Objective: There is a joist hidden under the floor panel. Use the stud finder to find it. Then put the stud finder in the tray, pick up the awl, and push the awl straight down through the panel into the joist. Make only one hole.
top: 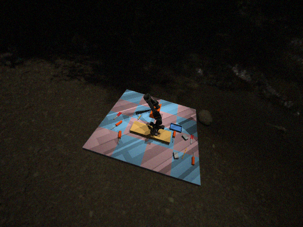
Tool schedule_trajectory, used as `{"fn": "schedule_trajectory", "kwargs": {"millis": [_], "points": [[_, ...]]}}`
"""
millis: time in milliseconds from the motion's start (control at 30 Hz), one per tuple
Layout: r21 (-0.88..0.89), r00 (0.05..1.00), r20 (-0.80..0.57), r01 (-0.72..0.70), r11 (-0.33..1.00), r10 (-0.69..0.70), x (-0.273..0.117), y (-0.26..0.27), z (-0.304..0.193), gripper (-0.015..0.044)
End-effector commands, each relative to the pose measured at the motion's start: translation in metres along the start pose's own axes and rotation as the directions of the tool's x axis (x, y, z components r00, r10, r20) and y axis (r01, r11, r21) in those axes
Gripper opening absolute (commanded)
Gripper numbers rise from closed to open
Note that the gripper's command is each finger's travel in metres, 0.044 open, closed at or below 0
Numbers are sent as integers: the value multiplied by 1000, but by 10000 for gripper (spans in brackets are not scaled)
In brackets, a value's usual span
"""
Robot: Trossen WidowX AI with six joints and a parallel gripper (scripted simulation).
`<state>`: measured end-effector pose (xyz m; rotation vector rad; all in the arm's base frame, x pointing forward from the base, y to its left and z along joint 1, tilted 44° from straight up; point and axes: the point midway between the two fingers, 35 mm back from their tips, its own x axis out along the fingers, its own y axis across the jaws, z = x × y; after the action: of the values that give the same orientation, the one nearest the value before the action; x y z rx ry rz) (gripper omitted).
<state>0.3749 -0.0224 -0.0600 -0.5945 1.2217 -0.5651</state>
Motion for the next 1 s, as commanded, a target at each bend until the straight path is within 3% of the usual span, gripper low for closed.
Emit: {"fn": "schedule_trajectory", "kwargs": {"millis": [0,967], "points": [[0,1000,-2,4,1000,-4,1,-18,-1,0],[-3,1000,-3,10,1000,-10,0,-130,-1,0]]}}
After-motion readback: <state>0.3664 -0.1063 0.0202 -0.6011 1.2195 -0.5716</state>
